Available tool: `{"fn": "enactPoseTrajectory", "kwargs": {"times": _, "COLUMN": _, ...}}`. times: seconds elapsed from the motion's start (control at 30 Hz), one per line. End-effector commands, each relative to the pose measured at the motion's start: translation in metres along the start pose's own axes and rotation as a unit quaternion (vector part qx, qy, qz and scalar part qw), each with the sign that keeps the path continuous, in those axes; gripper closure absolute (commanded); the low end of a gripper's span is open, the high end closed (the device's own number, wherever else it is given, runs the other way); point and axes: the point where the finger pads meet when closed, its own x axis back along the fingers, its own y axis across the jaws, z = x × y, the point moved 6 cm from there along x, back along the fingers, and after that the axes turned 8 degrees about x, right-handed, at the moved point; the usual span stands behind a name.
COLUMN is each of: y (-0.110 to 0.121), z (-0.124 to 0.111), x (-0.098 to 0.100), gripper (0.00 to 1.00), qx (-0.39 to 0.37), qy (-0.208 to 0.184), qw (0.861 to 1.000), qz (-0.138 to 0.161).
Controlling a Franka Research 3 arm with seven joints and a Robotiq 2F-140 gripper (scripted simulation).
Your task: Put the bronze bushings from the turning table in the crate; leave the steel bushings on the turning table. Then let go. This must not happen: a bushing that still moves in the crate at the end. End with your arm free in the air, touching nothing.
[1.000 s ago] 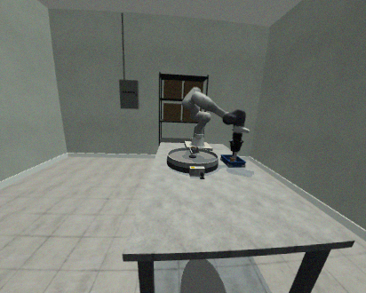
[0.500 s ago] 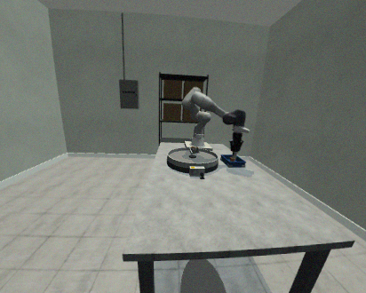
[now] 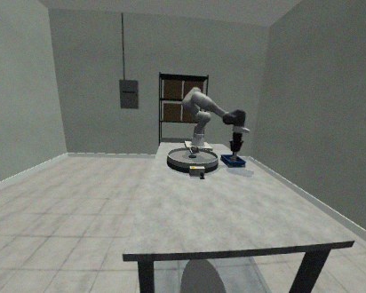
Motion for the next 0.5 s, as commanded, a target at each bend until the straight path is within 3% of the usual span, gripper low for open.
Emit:
{"fn": "enactPoseTrajectory", "kwargs": {"times": 0.0, "y": -0.0004, "z": 0.0017, "x": -0.0006, "gripper": 1.0, "qx": -0.001, "qy": 0.003, "qw": 1.0, "qz": 0.0}}
{"fn": "enactPoseTrajectory", "kwargs": {"times": 0.47, "y": -0.0004, "z": 0.0021, "x": -0.0044, "gripper": 1.0, "qx": -0.001, "qy": 0.003, "qw": 1.0, "qz": 0.0}}
